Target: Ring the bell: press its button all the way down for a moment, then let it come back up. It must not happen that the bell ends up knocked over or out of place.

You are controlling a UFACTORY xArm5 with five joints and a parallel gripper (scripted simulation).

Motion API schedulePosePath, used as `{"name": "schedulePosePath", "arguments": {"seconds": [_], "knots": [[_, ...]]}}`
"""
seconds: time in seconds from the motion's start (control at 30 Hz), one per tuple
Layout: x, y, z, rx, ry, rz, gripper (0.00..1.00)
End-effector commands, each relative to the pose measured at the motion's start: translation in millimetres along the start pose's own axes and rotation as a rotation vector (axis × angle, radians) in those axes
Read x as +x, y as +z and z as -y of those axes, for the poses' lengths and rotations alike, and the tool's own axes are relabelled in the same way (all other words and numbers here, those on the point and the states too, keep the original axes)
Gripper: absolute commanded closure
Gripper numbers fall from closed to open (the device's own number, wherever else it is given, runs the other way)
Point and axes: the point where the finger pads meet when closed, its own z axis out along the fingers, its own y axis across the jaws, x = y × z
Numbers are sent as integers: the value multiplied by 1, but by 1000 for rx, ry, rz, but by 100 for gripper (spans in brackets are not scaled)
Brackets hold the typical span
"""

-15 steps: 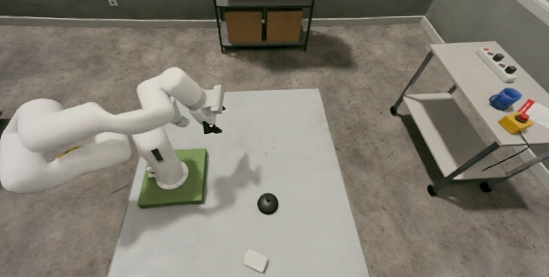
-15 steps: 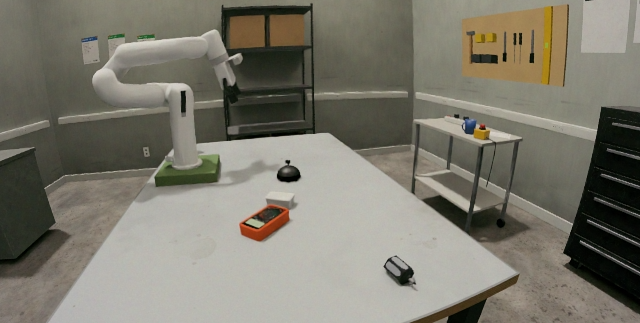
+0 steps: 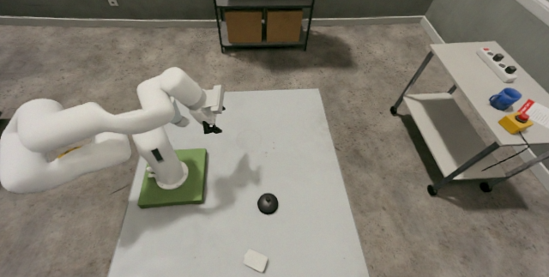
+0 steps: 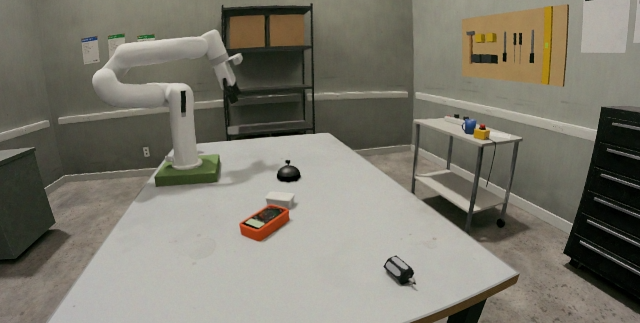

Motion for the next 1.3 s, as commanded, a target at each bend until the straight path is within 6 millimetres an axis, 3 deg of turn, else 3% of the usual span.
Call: {"name": "schedulePosePath", "arguments": {"seconds": [0.0, 0.2, 0.47, 0.6, 0.67, 0.77, 0.8, 0.87, 0.9, 0.97, 1.1, 1.23, 1.27], "knots": [[1, -1, 1, 2, 0, -3, 0], [7, -1, -2, -13, -2, 2, 0], [52, 8, -26, -101, -9, 49, 0], [52, 8, -26, -101, -9, 49, 0], [75, 17, -43, -139, -11, 81, 0], [75, 17, -43, -139, -11, 81, 0], [88, 24, -53, -157, -11, 99, 0], [88, 24, -53, -157, -11, 99, 0], [100, 31, -65, -172, -11, 118, 0], [100, 31, -66, -173, -11, 119, 0], [119, 45, -88, -195, -10, 154, 0], [123, 49, -95, -200, -9, 162, 0], [132, 58, -109, -209, -8, 183, 0]]}}
